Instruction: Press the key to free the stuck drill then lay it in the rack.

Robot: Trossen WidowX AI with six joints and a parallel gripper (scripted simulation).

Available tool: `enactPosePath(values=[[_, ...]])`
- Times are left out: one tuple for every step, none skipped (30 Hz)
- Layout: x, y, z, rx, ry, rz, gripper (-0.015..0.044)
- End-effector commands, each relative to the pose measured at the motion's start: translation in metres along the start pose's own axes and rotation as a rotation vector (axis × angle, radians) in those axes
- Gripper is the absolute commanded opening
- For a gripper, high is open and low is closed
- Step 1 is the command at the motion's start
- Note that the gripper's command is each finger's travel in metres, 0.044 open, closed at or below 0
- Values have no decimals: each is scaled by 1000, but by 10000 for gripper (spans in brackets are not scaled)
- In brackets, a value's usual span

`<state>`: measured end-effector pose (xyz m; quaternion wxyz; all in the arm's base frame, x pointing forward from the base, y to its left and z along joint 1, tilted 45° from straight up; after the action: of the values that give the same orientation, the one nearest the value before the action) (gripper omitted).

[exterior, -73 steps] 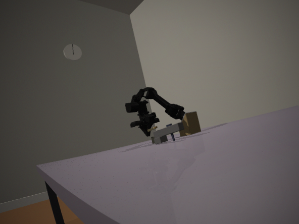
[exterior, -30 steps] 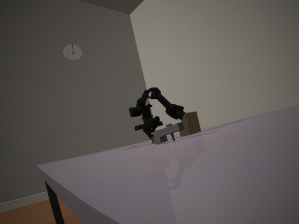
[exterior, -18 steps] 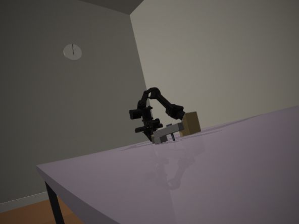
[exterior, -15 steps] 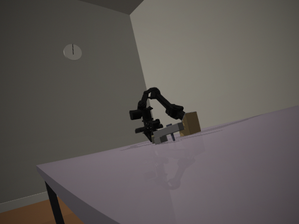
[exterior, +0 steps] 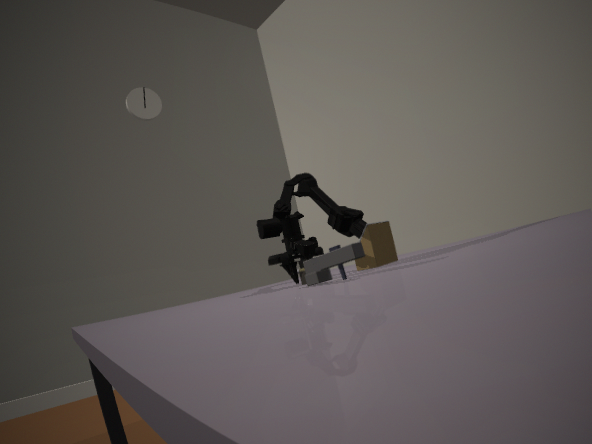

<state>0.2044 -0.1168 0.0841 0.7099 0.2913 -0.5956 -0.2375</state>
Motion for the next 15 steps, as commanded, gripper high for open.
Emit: enactPosePath(values=[[0, 0, 0, 0, 0, -2, 263], [0, 0, 0, 0, 0, -2, 289], [0, 0, 0, 0, 0, -2, 315], [0, 0, 0, 0, 0, -2, 341], [0, 0, 0, 0, 0, -2, 368], [0, 0, 0, 0, 0, -2, 394], [0, 0, 0, 0, 0, -2, 420], [0, 2, 0, 0, 1, -3, 440], [0, 5, 0, 0, 1, -5, 440], [0, 9, 0, -1, 2, -7, 440], [0, 15, 0, -2, 3, -10, 440], [0, 20, 0, -3, 3, -12, 440], [-1, 24, 1, -3, 4, -13, 440], [-1, 28, 1, -3, 4, -14, 440], [-1, 31, 1, -3, 4, -14, 440]])
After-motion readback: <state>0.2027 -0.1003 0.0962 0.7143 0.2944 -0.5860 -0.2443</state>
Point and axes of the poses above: the point midway between the two fingers, 35 mm back from their tips, its own y axis back along the fingers, its own z axis across the jaws, x = y × z, the point moved 4 cm from there along y, back along the fingers, and after that the axes turned 11 degrees about y, right-handed, at the moved point
